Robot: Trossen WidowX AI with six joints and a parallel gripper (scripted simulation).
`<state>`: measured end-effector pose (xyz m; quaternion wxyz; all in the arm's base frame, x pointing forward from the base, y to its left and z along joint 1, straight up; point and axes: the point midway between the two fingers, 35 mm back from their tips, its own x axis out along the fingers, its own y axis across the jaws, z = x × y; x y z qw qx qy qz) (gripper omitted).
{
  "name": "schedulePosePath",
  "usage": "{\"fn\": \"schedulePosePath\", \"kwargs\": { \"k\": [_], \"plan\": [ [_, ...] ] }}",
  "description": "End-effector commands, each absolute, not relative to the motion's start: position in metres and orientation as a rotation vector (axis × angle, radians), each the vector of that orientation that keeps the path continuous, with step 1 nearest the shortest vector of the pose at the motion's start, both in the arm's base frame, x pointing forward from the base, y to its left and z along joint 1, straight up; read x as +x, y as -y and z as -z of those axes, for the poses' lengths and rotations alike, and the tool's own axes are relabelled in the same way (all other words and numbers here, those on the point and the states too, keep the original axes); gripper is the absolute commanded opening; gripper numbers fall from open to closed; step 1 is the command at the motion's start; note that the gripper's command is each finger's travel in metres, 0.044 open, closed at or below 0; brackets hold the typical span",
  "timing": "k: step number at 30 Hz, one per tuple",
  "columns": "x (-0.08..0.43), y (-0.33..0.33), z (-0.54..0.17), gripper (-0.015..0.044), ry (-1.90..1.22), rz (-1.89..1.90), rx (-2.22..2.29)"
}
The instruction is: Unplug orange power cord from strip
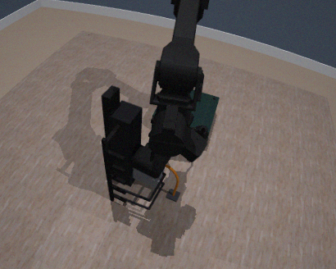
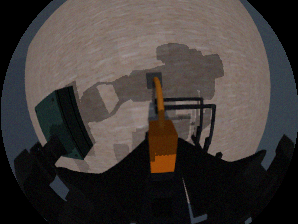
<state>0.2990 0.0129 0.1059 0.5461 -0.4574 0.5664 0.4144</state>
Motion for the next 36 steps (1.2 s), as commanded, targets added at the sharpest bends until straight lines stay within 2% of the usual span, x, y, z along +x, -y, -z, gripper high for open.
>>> {"fn": "schedulePosePath", "kwargs": {
  "k": [1, 17, 22, 33, 34, 36],
  "plan": [
    [0.306, -0.044, -0.11, 0.0, -1.271, -1.029, -1.065],
    [0.307, -0.07, -0.114, 0.0, -1.268, -1.032, -1.064],
    [0.302, -0.055, -0.11, 0.0131, -1.269, -1.034, -1.065],
    [0.306, -0.068, -0.113, 0.042, -1.268, -1.034, -1.064],
    [0.308, -0.077, -0.115, 0.044, -1.268, -1.035, -1.064],
    [0.312, -0.098, -0.12, 0.044, -1.266, -1.036, -1.062]
  ]
}}
